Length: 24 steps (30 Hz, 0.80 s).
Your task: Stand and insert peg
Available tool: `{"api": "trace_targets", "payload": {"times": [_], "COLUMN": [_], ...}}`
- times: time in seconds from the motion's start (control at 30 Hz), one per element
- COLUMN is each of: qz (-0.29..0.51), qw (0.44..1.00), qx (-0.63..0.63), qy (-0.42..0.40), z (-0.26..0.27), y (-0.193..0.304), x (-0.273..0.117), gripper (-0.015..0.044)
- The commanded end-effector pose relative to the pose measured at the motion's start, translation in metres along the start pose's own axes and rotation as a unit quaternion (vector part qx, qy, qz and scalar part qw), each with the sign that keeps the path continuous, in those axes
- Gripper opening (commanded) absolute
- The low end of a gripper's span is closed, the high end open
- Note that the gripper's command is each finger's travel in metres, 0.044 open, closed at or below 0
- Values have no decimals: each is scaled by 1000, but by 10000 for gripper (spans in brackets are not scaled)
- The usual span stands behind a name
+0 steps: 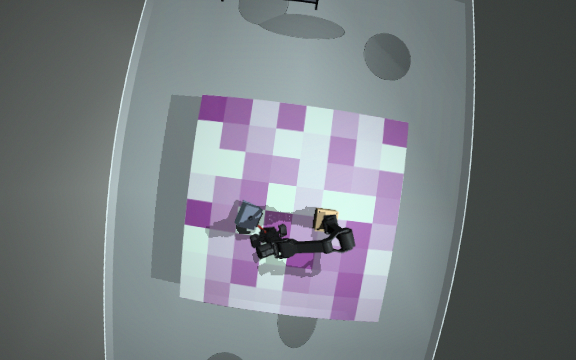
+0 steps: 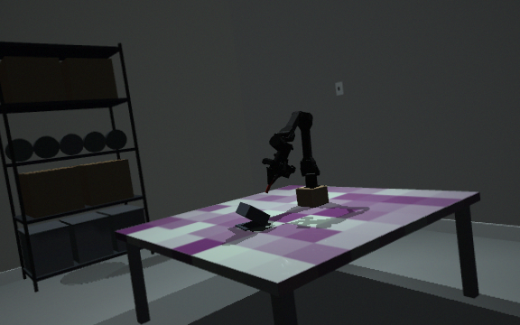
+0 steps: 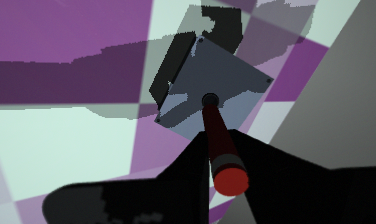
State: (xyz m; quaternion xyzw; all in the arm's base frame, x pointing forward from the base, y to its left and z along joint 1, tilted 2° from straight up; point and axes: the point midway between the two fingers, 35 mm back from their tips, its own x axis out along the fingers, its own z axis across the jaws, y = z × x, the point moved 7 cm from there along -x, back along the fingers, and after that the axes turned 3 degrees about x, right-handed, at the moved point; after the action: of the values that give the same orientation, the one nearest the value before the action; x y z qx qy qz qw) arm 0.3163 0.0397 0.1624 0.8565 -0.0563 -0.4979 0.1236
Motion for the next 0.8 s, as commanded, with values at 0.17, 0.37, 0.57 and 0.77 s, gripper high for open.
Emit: {"api": "trace_targets", "payload": {"times": [0.17,0.37,0.57,0.77], "qz": [7,9,12,15], "qw": [1000,1000,1000,1000], "qx": [10,15,20,25], "qy": [3,6,9,12], "z": [-1,-3,-4,-4], "y": [3,4,6,8], "x": [12,22,31,41], "gripper": [0,0,0,0]}}
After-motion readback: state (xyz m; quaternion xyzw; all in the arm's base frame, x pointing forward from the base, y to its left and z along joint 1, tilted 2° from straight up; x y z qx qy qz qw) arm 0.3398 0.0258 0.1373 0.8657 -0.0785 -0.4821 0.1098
